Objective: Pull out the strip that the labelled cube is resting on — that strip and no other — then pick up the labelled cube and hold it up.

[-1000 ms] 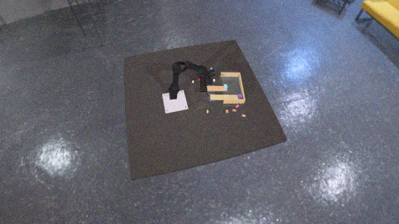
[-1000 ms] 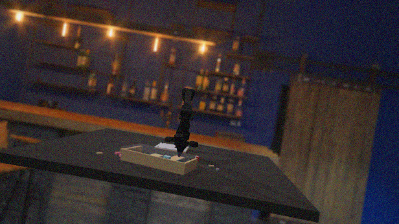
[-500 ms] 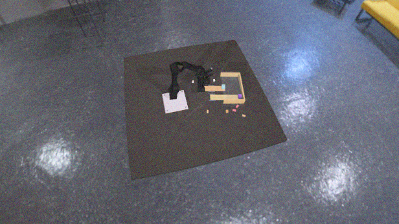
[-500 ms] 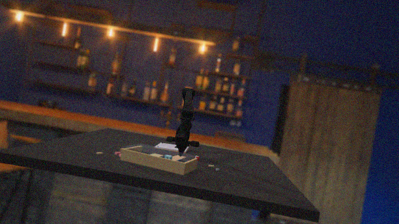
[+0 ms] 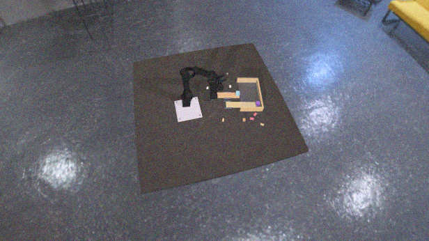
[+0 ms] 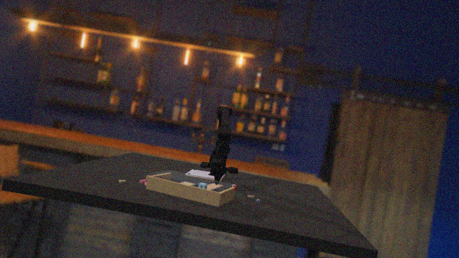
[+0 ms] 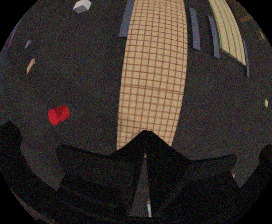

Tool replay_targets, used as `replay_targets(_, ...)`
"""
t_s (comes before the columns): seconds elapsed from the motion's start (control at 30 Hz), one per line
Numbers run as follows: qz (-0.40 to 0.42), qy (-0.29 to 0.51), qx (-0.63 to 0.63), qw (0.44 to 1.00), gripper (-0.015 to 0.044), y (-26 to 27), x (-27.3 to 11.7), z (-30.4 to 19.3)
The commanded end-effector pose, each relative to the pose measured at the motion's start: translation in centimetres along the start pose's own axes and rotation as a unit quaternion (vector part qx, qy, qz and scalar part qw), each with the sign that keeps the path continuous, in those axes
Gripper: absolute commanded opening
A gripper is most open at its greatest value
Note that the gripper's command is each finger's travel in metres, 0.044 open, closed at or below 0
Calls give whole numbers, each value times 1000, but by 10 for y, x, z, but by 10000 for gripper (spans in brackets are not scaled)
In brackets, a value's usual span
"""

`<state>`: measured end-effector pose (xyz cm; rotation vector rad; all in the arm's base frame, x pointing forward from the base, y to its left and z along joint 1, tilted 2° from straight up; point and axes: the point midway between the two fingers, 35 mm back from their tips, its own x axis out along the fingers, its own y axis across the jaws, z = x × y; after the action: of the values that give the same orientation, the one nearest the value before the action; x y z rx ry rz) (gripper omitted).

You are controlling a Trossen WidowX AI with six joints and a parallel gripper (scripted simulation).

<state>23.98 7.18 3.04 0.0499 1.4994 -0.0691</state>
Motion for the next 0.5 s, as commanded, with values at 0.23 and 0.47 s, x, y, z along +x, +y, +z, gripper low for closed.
replay_targets(0.23,-5,18,0,1000,0,-2,6,-26)
replay_targets(0.47,-5,18,0,1000,0,-1,6,-36)
